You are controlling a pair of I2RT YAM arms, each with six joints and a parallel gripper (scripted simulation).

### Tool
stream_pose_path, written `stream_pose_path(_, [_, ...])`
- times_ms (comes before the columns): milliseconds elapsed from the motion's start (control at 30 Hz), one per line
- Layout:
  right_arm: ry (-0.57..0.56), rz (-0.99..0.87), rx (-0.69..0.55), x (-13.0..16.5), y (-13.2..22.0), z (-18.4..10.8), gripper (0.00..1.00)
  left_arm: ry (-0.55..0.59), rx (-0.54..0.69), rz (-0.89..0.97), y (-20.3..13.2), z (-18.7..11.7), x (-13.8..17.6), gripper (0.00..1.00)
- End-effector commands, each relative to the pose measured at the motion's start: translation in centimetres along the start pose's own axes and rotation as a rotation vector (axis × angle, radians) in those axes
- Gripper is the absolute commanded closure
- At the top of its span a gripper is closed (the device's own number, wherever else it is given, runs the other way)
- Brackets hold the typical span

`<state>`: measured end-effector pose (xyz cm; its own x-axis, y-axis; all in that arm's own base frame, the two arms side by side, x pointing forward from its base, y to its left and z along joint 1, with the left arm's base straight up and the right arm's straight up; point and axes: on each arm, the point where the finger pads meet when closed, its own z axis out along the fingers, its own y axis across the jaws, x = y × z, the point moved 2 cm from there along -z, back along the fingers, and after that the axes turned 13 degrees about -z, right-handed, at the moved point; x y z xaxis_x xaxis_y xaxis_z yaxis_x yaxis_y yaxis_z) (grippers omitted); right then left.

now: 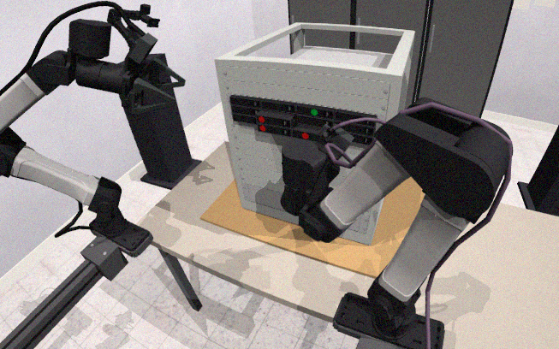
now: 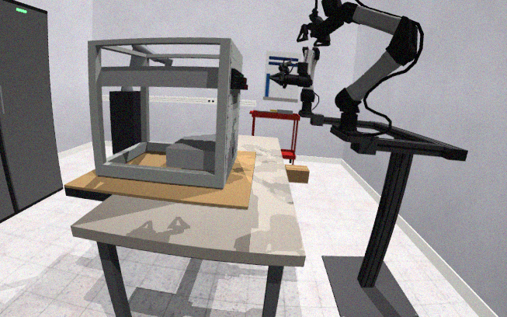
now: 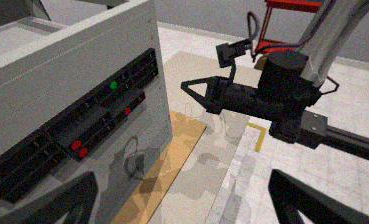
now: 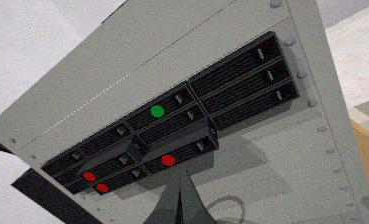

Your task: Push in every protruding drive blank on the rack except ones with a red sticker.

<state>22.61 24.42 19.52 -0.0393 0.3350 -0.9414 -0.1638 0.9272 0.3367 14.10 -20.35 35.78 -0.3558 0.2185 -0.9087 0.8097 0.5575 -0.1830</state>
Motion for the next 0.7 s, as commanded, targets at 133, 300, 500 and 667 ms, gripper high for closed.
stream_pose_path(133, [0.021, -0.423, -0.083, -0.6, -1.1, -2.4, 1.00, -0.062, 0.092, 0.048, -2.1, -0.5, -2.5, 0.00])
stream_pose_path(300, [0.028, -0.554, -0.095, -1.2, -2.0, -3.5, 1.00, -0.062, 0.113, 0.054, -2.7, -0.6, -2.6, 0.00])
stream_pose_path(500, [0.021, -0.585, -0.111, -2.2, -2.0, -4.1, 1.00, -0.052, 0.107, 0.048, -2.9, -0.5, -2.6, 0.00])
stream_pose_path(667, [0.006, -0.536, -0.115, -2.8, -1.9, -4.3, 1.00, -0.050, 0.109, 0.046, -3.1, -0.5, -2.7, 0.00])
